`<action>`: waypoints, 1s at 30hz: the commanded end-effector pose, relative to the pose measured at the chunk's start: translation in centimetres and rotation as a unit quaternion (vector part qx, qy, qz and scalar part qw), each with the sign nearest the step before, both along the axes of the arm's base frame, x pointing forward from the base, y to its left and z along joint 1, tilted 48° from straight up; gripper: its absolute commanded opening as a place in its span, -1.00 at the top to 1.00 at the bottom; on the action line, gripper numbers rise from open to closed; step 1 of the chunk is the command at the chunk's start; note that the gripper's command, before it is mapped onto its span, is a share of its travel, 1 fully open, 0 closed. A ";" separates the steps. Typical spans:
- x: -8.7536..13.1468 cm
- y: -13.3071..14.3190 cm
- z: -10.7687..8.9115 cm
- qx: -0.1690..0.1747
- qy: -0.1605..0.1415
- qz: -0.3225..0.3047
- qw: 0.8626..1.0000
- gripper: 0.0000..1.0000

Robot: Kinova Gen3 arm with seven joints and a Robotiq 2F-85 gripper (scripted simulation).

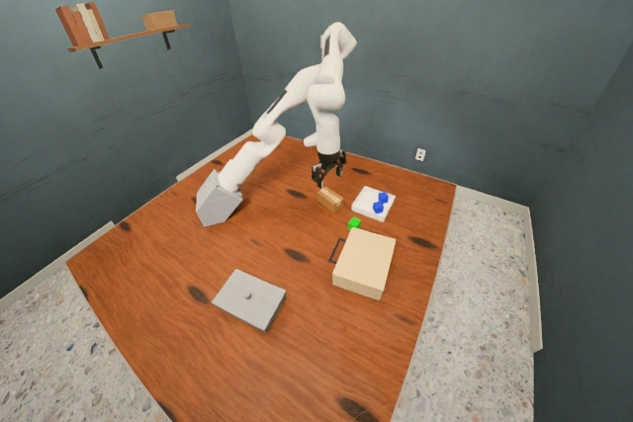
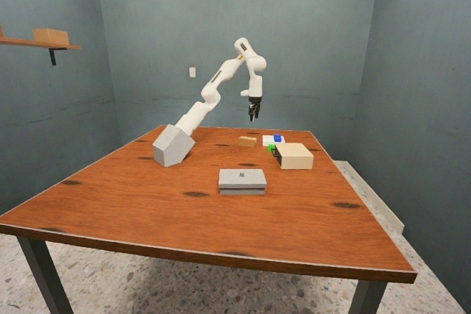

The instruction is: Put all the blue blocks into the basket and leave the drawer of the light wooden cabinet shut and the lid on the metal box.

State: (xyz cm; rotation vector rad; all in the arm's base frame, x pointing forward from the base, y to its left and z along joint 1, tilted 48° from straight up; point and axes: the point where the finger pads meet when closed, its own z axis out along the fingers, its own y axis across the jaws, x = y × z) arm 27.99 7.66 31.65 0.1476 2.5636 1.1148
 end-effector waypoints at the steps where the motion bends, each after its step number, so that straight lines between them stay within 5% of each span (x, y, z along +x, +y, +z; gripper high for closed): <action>1: -2.8 3.5 1.9 -0.015 -0.003 -0.011 1.000 -1.00; 8: -4.8 5.5 1.5 -0.016 0.004 -0.015 1.000 -1.00; 30: -4.8 5.7 1.6 -0.015 0.005 -0.016 1.000 -0.85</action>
